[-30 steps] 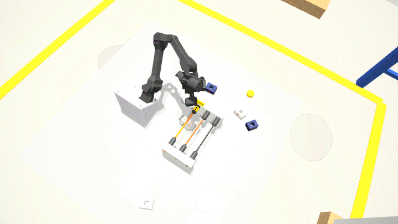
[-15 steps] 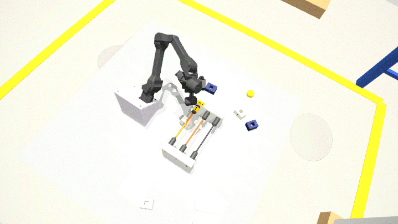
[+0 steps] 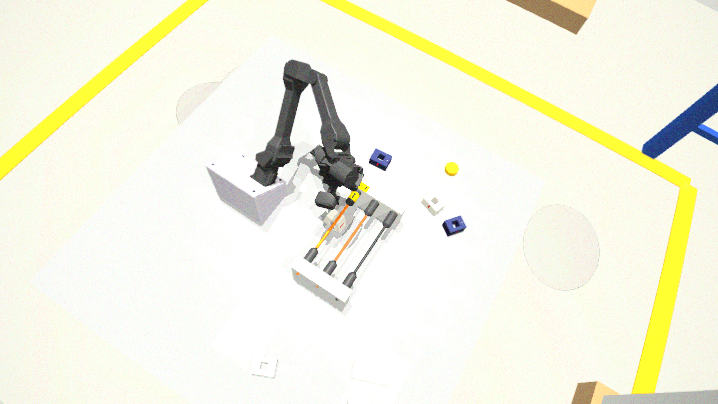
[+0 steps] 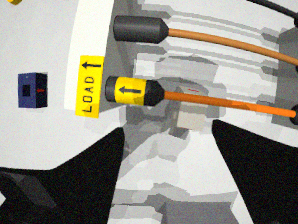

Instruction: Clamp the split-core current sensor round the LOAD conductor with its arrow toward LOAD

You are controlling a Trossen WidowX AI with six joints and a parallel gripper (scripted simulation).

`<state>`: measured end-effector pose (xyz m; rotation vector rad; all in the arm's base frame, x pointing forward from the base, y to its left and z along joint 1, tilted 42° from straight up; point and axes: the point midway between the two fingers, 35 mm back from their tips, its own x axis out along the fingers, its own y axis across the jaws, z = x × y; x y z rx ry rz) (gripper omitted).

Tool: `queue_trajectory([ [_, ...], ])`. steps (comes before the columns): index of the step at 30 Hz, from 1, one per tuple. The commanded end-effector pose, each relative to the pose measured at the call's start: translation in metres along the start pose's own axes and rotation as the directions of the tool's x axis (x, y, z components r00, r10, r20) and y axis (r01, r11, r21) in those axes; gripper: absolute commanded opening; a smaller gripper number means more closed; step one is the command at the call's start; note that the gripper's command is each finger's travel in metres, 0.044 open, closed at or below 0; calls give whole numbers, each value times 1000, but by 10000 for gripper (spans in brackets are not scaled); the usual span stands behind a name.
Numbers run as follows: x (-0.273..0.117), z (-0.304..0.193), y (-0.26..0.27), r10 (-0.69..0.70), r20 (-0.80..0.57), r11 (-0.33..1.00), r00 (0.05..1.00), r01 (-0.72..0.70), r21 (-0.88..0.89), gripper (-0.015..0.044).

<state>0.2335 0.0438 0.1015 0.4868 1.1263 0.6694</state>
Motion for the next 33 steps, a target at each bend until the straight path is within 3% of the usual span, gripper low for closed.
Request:
queue_trajectory([
  [1,26,-25,-35,-86,-54,965,995,96,245,320],
  [33,66,-26,-40,-88,-56,965,995,99,244,320],
])
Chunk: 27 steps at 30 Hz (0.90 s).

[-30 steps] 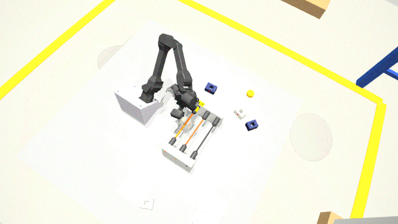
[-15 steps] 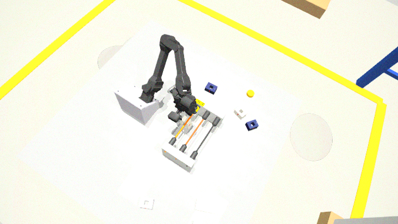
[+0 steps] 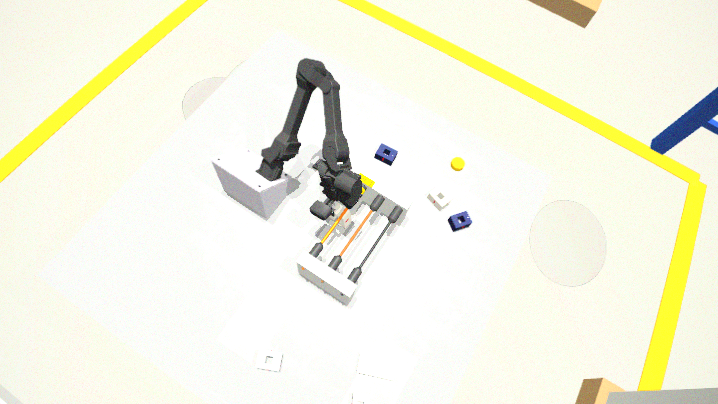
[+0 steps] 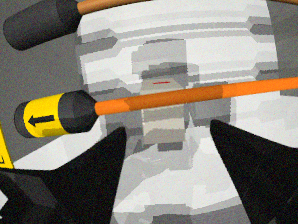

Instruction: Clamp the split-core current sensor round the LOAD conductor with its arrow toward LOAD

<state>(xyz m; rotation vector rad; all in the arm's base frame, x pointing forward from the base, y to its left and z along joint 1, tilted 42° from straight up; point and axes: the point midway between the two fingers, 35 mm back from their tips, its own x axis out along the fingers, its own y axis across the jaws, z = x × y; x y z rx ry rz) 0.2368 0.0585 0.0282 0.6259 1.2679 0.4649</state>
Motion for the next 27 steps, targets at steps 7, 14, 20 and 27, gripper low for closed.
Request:
queue_trajectory([
  [7,18,-2,0,0,-3,1000,1000,0,5,320],
  [14,27,-4,1,3,-3,1000,1000,-3,6,320],
  [20,23,-2,2,5,0,1000,1000,-5,1,163],
  [27,23,-2,2,5,0,1000,1000,-5,1,116],
])
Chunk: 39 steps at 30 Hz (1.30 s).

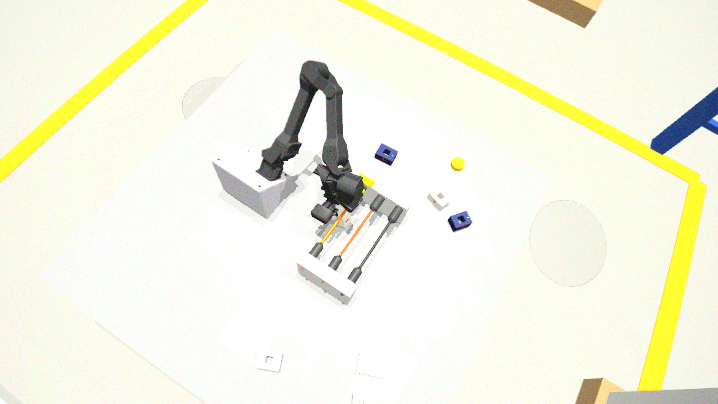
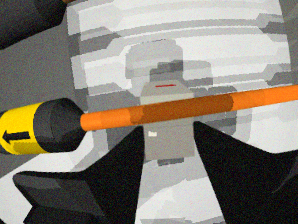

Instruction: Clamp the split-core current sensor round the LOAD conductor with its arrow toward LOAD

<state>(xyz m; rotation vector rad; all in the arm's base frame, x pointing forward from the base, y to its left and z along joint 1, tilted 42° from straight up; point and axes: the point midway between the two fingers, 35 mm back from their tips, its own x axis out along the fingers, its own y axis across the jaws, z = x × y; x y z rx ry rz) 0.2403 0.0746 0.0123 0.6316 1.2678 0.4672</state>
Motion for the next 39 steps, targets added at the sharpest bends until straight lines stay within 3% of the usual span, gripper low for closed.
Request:
queue_trajectory([
  [1,0,0,0,0,0,1000,1000,0,-2,110],
  [5,0,0,0,0,0,1000,1000,0,-2,83],
  [9,-2,-4,0,-1,-1,1000,1000,1,-1,0],
  [29,-18,-61,-5,-3,-5,1000,1000,3,5,0],
  [39,-17,-58,-5,-6,-10,1000,1000,6,9,263],
])
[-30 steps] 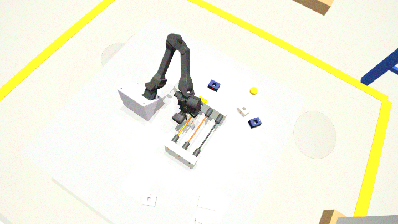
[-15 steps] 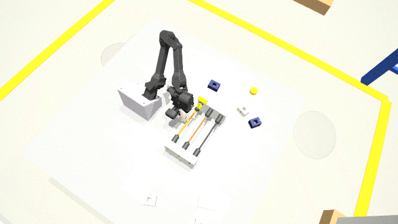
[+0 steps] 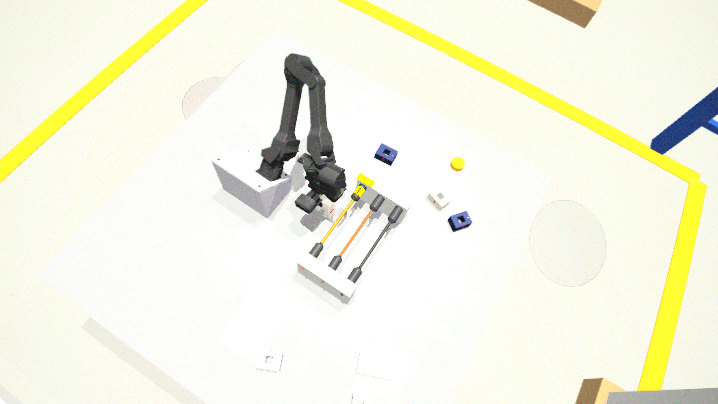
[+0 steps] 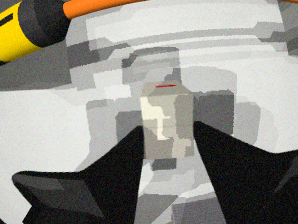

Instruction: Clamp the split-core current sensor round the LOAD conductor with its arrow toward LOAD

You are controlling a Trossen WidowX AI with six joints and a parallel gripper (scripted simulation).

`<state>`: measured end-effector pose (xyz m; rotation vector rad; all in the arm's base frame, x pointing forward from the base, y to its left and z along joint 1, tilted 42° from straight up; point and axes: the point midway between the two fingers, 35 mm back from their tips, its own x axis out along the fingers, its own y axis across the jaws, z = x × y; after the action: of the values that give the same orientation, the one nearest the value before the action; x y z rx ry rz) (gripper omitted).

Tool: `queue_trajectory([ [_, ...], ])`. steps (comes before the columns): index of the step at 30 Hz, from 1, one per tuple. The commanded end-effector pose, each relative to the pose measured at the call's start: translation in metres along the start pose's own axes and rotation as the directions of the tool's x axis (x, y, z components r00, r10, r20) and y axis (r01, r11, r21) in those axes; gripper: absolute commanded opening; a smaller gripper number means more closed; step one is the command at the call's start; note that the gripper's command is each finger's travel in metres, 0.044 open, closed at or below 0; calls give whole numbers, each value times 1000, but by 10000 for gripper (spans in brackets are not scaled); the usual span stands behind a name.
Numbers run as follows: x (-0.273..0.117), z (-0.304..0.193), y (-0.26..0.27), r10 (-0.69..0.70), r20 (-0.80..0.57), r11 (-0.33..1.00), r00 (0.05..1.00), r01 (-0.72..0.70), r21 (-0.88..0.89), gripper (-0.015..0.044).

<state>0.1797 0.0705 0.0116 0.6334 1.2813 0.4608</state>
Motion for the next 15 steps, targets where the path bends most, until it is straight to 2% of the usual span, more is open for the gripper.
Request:
queue_trajectory([
  [1,0,0,0,0,0,1000,1000,0,0,289],
  [2,0,0,0,0,0,1000,1000,0,0,315],
  [6,-1,0,0,-1,0,1000,1000,1,0,320],
  [12,-50,-3,-2,-3,2,1000,1000,3,-3,320],
  [15,-56,-5,-1,0,4,1000,1000,0,-3,320],
])
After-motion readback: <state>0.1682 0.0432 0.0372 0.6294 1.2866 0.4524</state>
